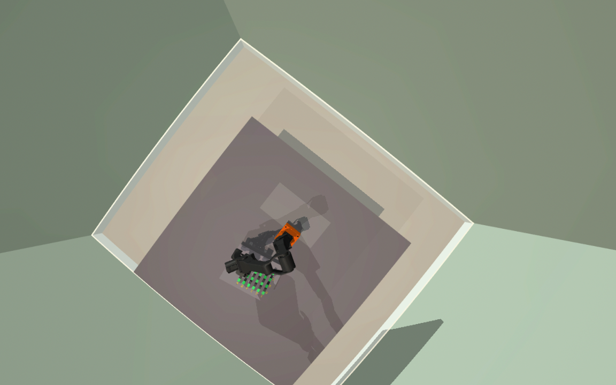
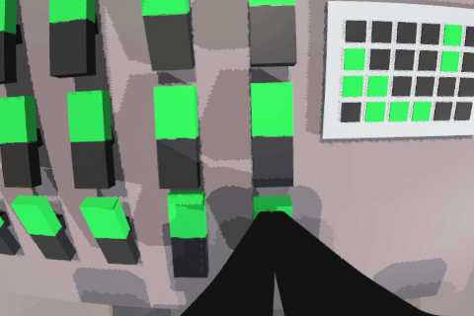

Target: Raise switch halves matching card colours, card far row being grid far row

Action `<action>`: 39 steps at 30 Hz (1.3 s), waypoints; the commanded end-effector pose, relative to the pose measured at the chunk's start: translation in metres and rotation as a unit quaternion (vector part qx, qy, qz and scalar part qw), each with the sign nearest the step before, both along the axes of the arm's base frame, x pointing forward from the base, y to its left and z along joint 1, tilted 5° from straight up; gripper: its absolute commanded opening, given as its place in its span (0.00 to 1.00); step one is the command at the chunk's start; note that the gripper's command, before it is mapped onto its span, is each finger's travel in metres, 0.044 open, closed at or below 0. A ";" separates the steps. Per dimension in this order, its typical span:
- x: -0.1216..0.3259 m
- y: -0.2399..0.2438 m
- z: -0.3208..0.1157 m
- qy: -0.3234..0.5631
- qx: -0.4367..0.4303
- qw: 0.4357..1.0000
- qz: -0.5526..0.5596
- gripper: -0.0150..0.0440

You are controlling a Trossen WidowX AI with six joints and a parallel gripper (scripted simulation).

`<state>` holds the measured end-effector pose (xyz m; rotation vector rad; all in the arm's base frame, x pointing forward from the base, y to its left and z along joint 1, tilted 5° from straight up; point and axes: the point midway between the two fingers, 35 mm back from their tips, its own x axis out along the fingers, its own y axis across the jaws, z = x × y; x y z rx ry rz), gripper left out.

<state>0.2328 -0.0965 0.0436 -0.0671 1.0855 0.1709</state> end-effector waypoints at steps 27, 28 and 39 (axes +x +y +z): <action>0.002 0.000 -0.004 0.001 -0.001 1.000 -0.002 0.25; 0.002 0.000 -0.004 0.001 -0.001 1.000 -0.002 0.25; -0.028 -0.007 0.050 -0.010 0.001 1.000 -0.002 0.25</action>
